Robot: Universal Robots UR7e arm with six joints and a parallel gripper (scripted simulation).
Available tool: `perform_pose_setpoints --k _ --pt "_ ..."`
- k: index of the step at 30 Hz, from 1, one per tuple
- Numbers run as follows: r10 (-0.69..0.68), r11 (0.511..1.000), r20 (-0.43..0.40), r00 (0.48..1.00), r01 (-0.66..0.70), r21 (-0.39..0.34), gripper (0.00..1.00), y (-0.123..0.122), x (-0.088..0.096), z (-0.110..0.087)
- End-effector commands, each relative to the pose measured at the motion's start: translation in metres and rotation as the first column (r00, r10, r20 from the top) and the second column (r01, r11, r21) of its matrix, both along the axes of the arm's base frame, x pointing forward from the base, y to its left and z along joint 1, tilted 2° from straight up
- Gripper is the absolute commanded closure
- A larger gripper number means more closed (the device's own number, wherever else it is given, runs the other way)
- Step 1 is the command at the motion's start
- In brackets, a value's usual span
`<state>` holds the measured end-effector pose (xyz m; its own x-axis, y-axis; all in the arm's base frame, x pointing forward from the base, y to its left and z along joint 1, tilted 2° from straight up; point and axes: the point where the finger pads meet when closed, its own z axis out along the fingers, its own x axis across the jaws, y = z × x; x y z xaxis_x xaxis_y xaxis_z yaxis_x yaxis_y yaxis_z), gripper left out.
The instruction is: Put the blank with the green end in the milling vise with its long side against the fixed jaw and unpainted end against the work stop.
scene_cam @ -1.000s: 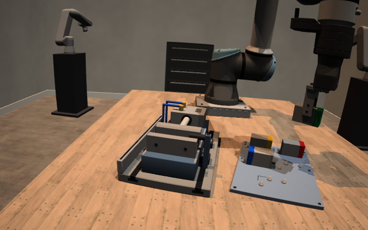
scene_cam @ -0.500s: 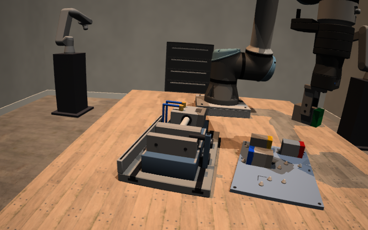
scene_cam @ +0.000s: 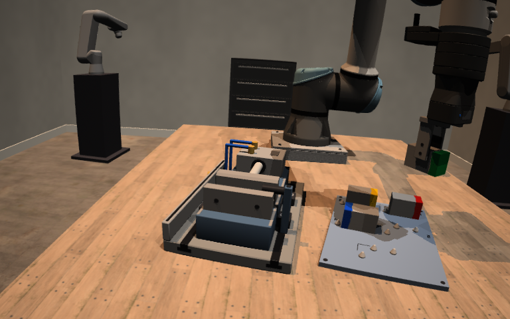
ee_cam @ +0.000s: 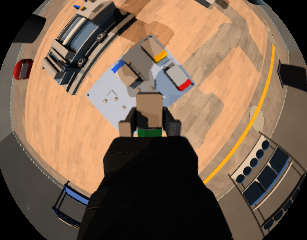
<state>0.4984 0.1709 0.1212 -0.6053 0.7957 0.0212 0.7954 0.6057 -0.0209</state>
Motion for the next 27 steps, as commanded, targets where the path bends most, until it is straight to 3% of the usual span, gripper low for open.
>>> perform_pose_setpoints --k 1,13,18,27 --pt "-0.185 0.983 0.002 0.983 0.185 -0.006 1.00 0.0000 0.0004 0.0007" --pt "-0.185 0.983 0.002 0.983 0.185 -0.006 1.00 0.0000 0.0004 0.0007" --pt "-0.288 0.958 0.002 0.958 0.288 -0.010 1.00 0.0000 0.0004 0.0007" --pt "-0.288 0.958 0.002 0.958 0.288 -0.010 1.00 0.0000 0.0004 0.0007"
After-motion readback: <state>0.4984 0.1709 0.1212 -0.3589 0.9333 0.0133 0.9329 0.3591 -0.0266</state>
